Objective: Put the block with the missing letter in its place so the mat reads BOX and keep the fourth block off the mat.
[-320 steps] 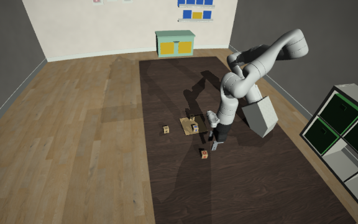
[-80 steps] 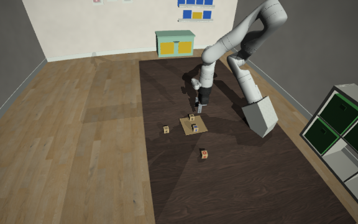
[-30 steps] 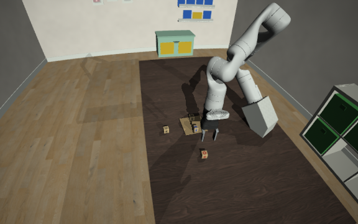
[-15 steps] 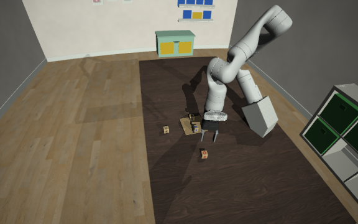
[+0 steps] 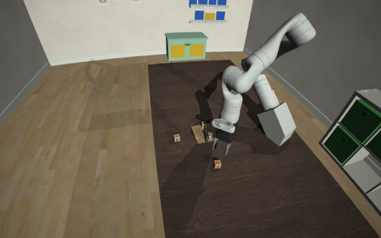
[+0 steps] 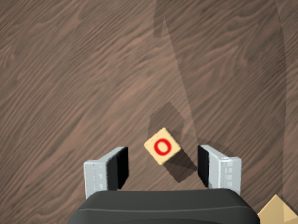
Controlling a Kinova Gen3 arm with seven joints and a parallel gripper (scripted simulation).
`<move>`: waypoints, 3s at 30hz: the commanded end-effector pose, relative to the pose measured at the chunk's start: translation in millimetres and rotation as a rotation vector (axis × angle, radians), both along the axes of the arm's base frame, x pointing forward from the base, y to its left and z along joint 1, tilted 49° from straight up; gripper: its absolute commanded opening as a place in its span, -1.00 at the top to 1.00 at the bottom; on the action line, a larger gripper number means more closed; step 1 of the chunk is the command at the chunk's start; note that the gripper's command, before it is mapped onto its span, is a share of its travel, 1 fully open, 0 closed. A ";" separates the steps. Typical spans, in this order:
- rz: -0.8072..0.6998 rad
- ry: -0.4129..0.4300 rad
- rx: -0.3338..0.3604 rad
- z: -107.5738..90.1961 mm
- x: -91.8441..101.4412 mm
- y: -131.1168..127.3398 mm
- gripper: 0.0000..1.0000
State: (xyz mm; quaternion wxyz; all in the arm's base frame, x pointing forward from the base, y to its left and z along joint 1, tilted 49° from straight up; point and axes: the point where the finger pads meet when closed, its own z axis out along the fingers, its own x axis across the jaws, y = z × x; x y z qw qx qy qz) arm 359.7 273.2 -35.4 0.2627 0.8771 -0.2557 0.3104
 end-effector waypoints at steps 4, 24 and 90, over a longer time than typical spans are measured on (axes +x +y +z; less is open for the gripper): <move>-0.079 -0.082 0.034 -4.5 3.0 -6.2 -1.00; -0.497 -0.480 0.308 -17.3 10.0 -18.3 -1.00; -0.595 -0.573 0.377 -22.5 11.8 -22.2 -1.00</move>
